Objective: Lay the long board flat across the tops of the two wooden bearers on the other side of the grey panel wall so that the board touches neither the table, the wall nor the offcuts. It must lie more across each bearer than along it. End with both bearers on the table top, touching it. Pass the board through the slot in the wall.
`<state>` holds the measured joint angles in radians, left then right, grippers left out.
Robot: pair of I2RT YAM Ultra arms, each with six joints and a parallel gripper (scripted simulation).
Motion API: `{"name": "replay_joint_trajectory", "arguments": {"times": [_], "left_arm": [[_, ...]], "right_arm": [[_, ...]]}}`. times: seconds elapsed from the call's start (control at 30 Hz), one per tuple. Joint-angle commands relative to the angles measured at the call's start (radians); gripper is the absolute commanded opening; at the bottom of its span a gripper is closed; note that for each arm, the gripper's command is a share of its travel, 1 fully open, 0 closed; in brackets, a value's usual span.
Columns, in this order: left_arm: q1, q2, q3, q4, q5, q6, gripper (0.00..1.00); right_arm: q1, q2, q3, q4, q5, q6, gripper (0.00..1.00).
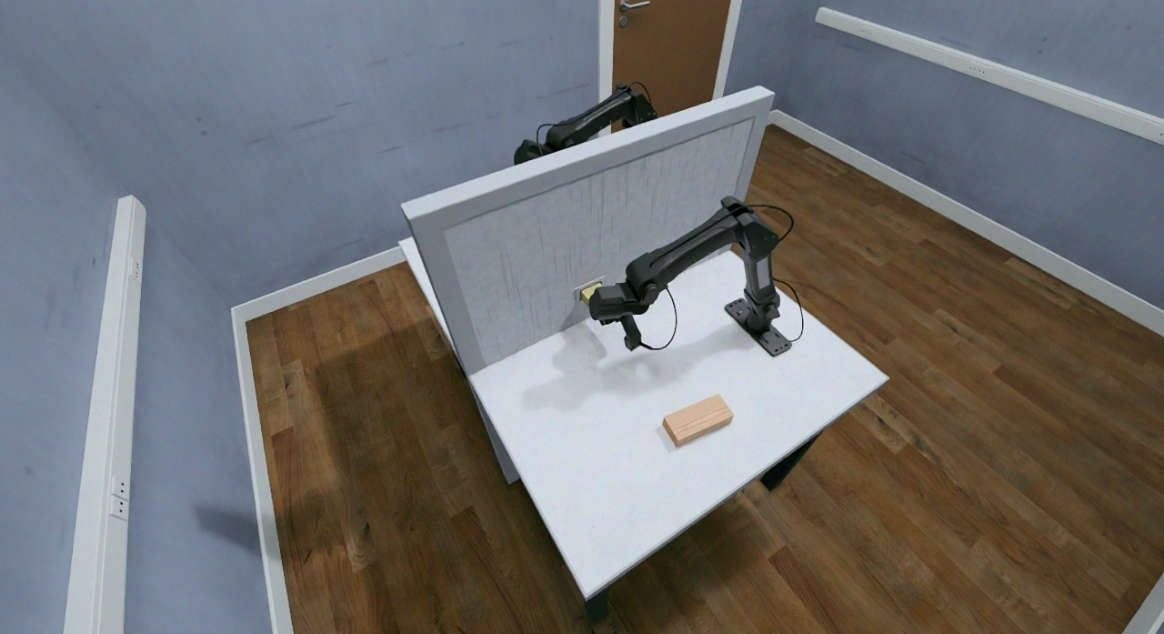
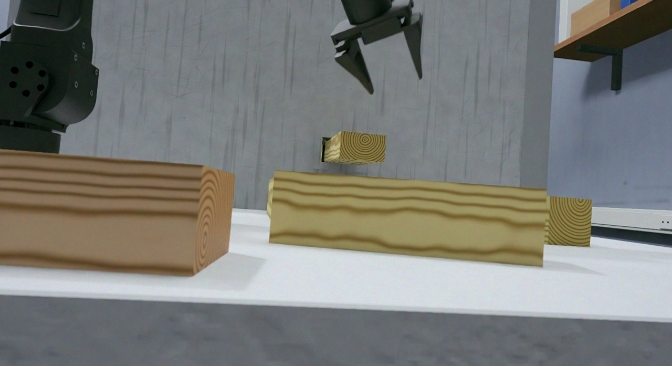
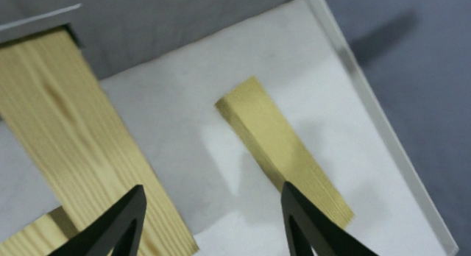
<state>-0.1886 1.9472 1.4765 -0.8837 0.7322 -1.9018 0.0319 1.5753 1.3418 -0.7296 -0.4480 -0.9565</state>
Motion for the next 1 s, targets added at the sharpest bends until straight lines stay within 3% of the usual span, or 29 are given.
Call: {"name": "replay_joint_trajectory", "arguments": {"times": [0.0,0.07,0.13,0.27,0.47,0.83,0.97], "left_arm": [[-0.008,-0.044,0.029,0.017,0.043,-0.009,0.00],[-0.008,-0.044,0.029,0.017,0.043,-0.009,0.00],[-0.008,-0.044,0.029,0.017,0.043,-0.009,0.00],[-0.008,-0.044,0.029,0.017,0.043,-0.009,0.00],[-0.008,-0.044,0.029,0.017,0.043,-0.009,0.00],[-0.008,-0.044,0.029,0.017,0.043,-0.009,0.00],[-0.008,-0.044,0.029,0.017,0.043,-0.009,0.00]], "right_arm": [[0.012,0.052,0.053,-0.167,-0.099,-0.169,0.72],[0.014,0.082,0.075,-0.231,-0.158,-0.272,0.72],[0.019,0.123,0.118,-0.250,-0.133,-0.268,0.72],[0.022,0.192,0.158,-0.367,-0.219,-0.422,0.72],[0.030,0.291,0.233,-0.478,-0.257,-0.539,0.72],[0.026,0.352,0.279,-0.514,-0.256,-0.556,0.72],[0.026,0.308,0.282,-0.519,-0.262,-0.559,0.72]]}}
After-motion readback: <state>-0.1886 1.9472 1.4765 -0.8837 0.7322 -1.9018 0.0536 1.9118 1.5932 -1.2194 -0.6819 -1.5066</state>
